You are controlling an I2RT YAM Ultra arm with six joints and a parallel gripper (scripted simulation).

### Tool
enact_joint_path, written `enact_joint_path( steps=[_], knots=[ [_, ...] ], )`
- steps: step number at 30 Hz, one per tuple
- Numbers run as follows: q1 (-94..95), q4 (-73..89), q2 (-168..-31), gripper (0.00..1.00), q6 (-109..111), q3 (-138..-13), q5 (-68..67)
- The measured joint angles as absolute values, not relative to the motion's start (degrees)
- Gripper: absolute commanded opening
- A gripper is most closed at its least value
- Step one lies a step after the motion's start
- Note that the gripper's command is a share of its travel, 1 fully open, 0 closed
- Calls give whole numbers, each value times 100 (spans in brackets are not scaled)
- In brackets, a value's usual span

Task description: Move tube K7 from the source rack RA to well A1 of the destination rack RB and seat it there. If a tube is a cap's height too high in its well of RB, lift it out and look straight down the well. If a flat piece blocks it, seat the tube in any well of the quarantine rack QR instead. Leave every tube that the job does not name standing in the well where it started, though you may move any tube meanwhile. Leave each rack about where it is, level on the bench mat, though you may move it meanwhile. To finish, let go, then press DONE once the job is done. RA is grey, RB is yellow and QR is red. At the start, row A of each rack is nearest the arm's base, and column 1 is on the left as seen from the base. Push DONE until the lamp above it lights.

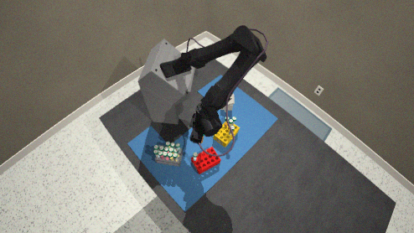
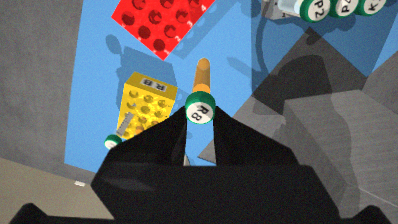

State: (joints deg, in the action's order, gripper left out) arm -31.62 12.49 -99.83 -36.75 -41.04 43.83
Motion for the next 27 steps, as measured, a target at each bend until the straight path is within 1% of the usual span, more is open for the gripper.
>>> enact_joint_path(
  steps=[10, 27],
  knots=[
    [-3352, 1229, -10208, 0, -2751, -4104, 4436],
    [-3352, 1221, -10208, 0, -45, -4104, 4436]
  ],
)
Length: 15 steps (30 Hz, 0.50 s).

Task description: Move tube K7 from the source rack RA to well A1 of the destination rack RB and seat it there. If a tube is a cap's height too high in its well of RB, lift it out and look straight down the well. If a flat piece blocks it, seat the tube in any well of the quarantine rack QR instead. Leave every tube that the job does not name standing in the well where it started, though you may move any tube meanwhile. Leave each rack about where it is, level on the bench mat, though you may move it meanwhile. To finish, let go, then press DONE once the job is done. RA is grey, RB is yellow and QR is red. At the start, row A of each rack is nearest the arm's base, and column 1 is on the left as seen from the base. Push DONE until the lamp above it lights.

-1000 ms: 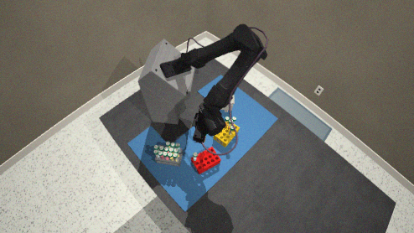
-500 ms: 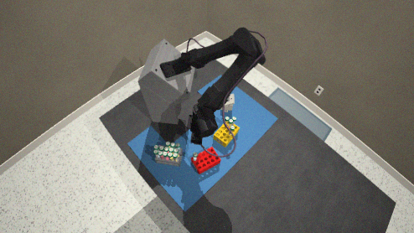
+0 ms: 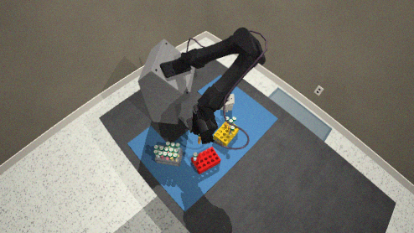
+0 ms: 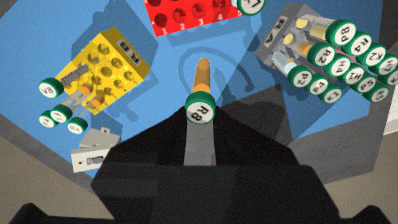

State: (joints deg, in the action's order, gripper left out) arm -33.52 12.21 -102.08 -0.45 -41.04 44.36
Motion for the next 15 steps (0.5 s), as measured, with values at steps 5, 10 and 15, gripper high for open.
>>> enact_joint_path(
  steps=[5, 10, 15],
  knots=[
    [-3352, 1221, -10208, 0, 799, -4104, 4436],
    [-3352, 1221, -10208, 0, 1509, -4104, 4436],
    [-3424, 1188, -10267, 0, 1879, -4104, 4456]
  ],
)
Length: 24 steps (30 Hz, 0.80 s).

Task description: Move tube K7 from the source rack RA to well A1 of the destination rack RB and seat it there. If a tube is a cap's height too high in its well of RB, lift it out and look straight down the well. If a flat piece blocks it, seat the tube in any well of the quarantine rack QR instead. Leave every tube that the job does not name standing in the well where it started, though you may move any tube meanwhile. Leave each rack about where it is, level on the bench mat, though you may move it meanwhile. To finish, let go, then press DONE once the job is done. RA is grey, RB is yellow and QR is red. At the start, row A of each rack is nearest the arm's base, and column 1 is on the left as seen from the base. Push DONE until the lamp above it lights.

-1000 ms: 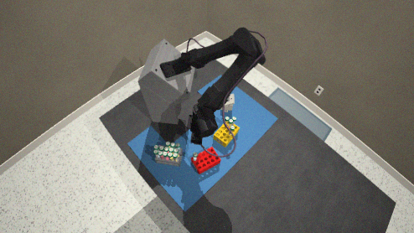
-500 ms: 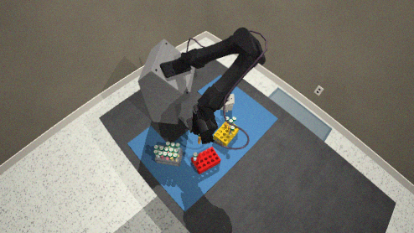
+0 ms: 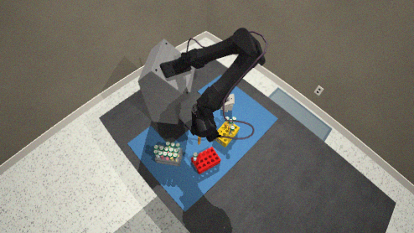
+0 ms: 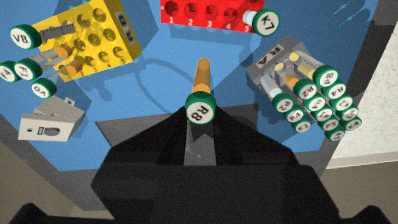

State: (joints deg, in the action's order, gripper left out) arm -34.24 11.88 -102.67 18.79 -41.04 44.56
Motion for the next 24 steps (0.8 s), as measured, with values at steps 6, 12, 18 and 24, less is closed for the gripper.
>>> enact_joint_path(
  steps=[6, 12, 18, 24],
  knots=[
    [-3660, 1100, -10484, 0, 2237, -3997, 4510],
    [-3957, 1048, -10814, 0, 2628, -3922, 4552],
    [-4174, 969, -11041, 0, 2967, -3894, 4593],
    [-4451, 913, -11367, 0, 3345, -3889, 4637]
  ],
)
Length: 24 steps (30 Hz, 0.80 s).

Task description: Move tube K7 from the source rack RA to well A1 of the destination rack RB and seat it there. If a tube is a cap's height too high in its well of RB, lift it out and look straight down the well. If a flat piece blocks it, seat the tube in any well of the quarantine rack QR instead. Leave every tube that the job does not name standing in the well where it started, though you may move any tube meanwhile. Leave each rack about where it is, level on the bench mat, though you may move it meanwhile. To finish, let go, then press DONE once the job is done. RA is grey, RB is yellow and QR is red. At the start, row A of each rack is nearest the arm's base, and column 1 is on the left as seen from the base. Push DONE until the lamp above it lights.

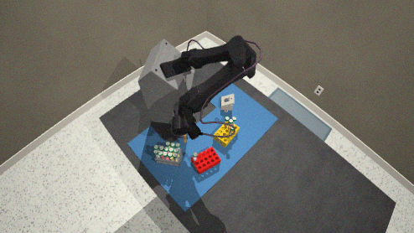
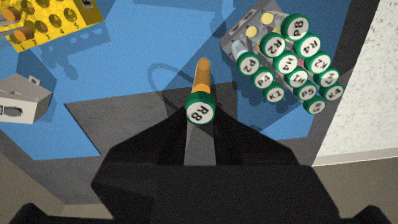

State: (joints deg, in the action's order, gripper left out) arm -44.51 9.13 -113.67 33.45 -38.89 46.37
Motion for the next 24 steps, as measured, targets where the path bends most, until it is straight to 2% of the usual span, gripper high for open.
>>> enact_joint_path(
  steps=[24],
  knots=[
    [-5594, 930, -12825, 0, 4971, -4139, 4672]
  ],
)
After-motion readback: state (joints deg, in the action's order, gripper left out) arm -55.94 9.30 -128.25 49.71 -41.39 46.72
